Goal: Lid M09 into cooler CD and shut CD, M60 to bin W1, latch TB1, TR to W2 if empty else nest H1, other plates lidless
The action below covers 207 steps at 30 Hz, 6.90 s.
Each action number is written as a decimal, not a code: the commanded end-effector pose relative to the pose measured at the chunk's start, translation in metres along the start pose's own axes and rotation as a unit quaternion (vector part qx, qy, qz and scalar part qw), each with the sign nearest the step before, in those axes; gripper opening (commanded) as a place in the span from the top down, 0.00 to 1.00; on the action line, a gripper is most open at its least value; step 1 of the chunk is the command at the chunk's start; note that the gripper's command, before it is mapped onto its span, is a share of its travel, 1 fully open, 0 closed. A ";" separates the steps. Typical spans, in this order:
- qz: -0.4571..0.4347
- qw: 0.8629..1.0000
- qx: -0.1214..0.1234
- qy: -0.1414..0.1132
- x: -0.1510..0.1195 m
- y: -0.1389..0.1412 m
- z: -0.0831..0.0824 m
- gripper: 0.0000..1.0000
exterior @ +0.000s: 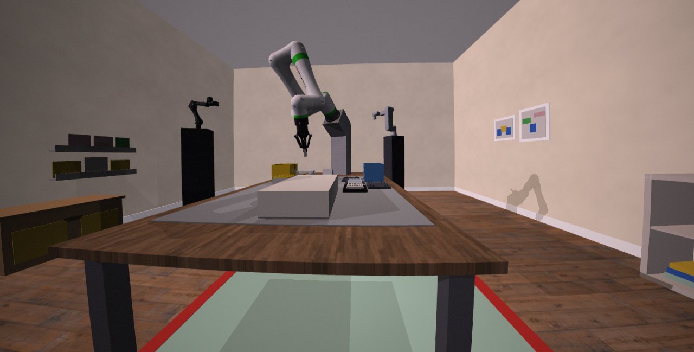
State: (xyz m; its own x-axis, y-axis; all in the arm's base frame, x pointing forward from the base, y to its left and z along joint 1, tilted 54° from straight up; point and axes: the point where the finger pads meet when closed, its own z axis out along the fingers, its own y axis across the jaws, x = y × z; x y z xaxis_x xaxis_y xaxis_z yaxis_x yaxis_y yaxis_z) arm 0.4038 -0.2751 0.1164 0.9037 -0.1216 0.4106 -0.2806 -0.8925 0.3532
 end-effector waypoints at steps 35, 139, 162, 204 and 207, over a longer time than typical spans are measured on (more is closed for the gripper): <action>0.000 1.000 -0.001 0.001 -0.014 0.000 0.067 1.00; 0.000 1.000 -0.001 0.001 -0.015 0.000 0.066 1.00; 0.000 1.000 -0.001 0.001 -0.029 0.000 0.036 1.00; -0.002 1.000 -0.002 0.001 0.072 -0.046 0.003 0.13; -0.002 1.000 -0.002 0.001 0.079 -0.050 0.001 0.13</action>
State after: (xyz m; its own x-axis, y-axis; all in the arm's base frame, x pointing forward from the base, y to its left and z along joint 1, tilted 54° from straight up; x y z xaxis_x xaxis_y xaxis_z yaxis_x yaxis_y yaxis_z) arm 0.4812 -0.2441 0.1263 0.9038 -0.1161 0.4120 -0.2779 -0.8912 0.3585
